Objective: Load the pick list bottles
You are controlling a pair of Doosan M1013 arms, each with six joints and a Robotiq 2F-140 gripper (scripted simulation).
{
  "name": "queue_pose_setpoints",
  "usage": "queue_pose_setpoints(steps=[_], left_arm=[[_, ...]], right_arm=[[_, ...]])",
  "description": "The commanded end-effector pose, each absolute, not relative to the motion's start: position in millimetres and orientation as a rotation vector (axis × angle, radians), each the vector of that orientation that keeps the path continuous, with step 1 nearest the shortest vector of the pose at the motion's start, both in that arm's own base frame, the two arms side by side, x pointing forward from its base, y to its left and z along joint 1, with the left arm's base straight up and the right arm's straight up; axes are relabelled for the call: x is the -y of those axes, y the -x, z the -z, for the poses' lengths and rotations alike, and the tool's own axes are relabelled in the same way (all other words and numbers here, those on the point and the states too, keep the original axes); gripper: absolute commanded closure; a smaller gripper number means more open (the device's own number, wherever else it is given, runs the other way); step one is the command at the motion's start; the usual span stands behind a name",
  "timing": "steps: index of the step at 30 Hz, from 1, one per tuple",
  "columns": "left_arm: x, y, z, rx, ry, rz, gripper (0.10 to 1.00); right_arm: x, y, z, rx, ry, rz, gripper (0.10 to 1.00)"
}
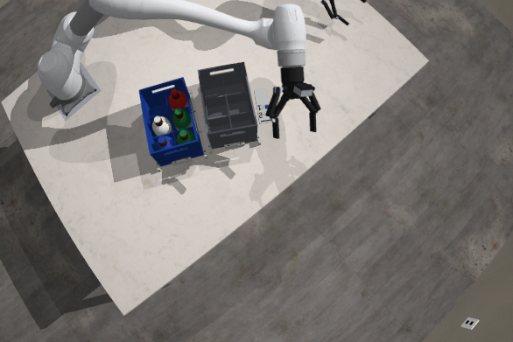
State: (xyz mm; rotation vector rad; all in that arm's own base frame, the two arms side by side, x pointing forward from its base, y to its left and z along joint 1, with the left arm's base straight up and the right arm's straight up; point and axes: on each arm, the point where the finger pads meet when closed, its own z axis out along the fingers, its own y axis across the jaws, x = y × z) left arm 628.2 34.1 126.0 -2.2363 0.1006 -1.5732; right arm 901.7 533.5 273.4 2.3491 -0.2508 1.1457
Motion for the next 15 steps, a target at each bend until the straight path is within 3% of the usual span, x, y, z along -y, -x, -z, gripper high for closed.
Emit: queue_pose_setpoints(steps=[1, 15], left_arm=[[-50.7, -627.6, -126.6, -0.071, 2.228, 1.561, 0.098], [-117.3, -618.6, -126.6, 0.048, 2.194, 1.504, 0.098]], right_arm=[[-533.6, -901.7, -274.9, 0.252, -2.350, -1.147, 0.098], [-533.6, -901.7, -274.9, 0.252, -2.350, -1.147, 0.098]])
